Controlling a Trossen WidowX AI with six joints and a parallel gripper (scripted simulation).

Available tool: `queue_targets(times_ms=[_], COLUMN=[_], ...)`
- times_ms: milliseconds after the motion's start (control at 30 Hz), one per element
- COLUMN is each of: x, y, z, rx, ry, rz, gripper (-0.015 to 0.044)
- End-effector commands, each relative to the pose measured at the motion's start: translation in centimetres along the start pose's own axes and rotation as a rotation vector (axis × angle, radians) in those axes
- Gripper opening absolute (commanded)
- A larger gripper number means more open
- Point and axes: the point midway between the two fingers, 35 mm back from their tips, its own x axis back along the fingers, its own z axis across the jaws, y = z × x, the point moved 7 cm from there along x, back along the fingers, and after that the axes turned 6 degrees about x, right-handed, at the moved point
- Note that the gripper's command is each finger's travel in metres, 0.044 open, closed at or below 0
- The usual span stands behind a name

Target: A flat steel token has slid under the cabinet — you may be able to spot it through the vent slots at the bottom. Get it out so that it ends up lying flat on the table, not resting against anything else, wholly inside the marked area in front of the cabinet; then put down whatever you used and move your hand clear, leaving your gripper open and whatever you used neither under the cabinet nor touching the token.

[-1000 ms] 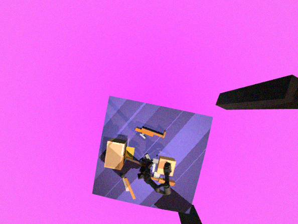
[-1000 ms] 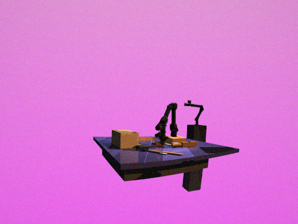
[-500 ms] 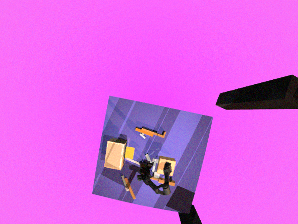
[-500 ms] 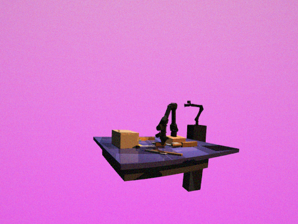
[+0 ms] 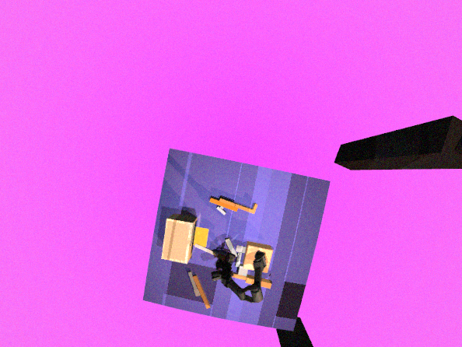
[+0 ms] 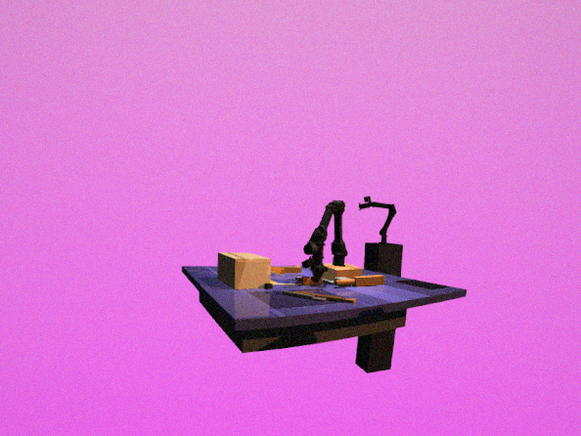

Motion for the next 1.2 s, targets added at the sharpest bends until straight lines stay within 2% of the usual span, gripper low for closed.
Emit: queue_targets(times_ms=[0, 67, 300, 333, 433, 533, 1033, 1167], x=[-0.15, -0.15, -0.02, -0.02, -0.02, -0.02, -0.69, -0.48], y=[0.57, 0.91, 0.69, 0.7, 0.7, 0.78, 0.96, 0.83], z=[-0.15, -0.24, -0.17, -0.17, -0.17, -0.18, -0.22, -0.3], rx=[0.0, -0.001, -0.001, -0.001, -0.001, -0.001, -0.002, -0.008], ry=[0.001, 0.001, 0.0, 0.0, 0.0, 0.001, 0.001, -0.002], rz=[0.011, 0.011, -0.002, -0.002, -0.002, 0.009, 0.011, 0.01], gripper=[0.0, 0.0, 0.0184, 0.02, 0.02, 0.027, 0.027, 0.0165])
